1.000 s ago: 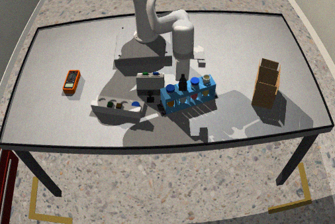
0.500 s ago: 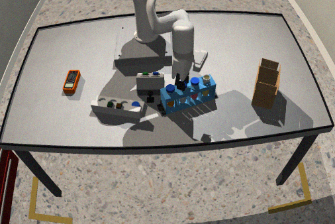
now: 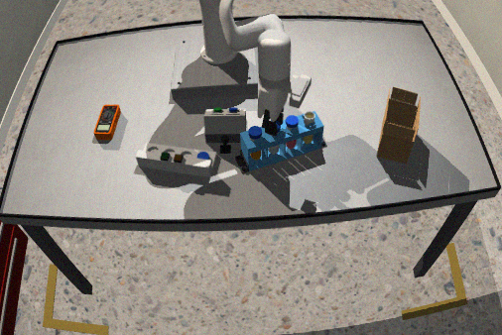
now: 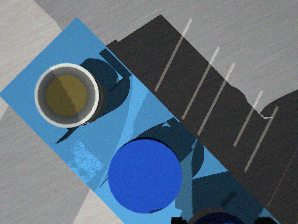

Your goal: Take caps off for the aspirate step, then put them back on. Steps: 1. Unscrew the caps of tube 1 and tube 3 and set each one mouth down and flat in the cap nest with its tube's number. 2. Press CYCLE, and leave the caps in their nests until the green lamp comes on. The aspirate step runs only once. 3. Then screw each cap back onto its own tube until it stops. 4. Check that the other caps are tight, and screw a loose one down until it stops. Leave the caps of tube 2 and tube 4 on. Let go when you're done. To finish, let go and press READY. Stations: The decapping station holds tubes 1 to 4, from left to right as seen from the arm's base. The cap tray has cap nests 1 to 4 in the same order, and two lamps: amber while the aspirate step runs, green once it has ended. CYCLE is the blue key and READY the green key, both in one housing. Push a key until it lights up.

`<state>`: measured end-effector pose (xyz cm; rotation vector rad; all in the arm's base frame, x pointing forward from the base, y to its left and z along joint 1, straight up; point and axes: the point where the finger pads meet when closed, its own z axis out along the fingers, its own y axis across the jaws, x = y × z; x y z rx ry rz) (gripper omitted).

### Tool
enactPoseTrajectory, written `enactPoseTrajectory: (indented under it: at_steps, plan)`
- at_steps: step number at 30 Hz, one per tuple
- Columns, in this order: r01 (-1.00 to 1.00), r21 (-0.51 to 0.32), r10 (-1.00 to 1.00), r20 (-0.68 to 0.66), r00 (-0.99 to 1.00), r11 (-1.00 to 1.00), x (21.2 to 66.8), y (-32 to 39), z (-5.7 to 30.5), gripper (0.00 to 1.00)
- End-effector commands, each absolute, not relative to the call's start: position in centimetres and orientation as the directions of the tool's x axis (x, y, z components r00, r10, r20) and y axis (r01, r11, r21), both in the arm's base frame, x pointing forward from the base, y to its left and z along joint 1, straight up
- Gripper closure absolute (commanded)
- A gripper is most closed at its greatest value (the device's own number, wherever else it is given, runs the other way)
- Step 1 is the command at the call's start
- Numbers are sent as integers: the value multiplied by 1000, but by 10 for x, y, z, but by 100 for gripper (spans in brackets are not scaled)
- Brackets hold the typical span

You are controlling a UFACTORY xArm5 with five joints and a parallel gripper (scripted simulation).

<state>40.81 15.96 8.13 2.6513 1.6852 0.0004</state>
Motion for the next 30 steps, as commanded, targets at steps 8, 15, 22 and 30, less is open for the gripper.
enactPoseTrajectory:
  at_steps: [8, 15, 22, 30]
  plan:
    - [1000, 4, 1000, 2, 4, -4, 409, 160, 83, 100]
    - [953, 5, 953, 0, -304, 304, 409, 160, 83, 100]
    - [829, 4, 829, -1, -559, 559, 409, 160, 83, 100]
    - [630, 4, 630, -2, -777, 777, 409, 160, 84, 100]
